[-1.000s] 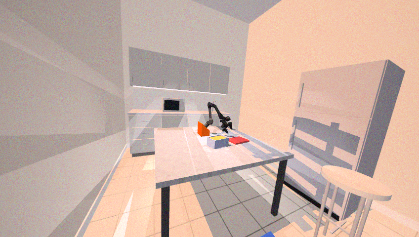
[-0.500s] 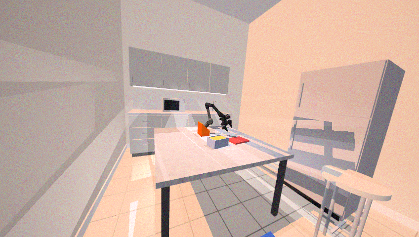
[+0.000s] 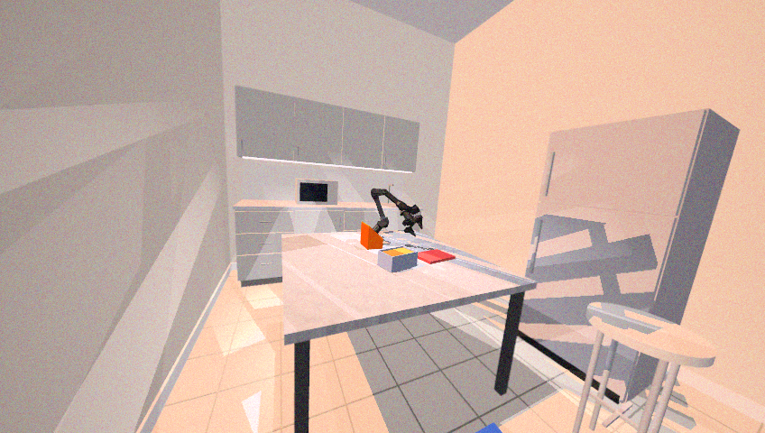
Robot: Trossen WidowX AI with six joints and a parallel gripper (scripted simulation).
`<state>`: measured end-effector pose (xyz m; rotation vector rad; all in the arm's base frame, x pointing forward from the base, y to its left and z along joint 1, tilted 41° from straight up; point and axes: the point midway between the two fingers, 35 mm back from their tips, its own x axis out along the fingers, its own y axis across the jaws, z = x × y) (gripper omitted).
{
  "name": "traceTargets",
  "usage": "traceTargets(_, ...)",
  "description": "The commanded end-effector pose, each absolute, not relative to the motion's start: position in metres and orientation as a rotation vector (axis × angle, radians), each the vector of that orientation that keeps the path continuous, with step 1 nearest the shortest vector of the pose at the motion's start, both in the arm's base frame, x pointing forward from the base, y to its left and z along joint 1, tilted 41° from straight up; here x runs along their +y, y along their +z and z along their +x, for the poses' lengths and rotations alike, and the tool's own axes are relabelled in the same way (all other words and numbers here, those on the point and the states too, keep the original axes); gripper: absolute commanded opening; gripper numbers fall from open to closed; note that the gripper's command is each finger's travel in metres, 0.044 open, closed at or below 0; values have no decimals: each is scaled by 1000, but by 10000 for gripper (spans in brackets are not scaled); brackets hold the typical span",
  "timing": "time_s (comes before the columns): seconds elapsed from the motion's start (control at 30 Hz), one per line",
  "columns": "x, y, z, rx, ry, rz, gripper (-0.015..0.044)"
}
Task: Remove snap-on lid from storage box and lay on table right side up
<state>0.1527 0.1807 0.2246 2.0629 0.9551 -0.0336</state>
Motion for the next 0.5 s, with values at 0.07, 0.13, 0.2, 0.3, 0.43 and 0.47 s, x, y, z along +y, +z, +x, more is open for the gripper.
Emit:
traceTargets(0.07, 174, 232, 149, 961, -29, 2061, 440)
traceTargets(0.13, 177, 228, 151, 961, -28, 2061, 440)
traceTargets(0.2, 177, 228, 151, 961, -28, 2061, 440)
traceTargets(0.3, 177, 228, 151, 961, -28, 2061, 440)
traceTargets(0.43, 177, 228, 151, 961, -28, 2061, 440)
traceTargets(0.47, 177, 228, 151, 961, -28, 2061, 440)
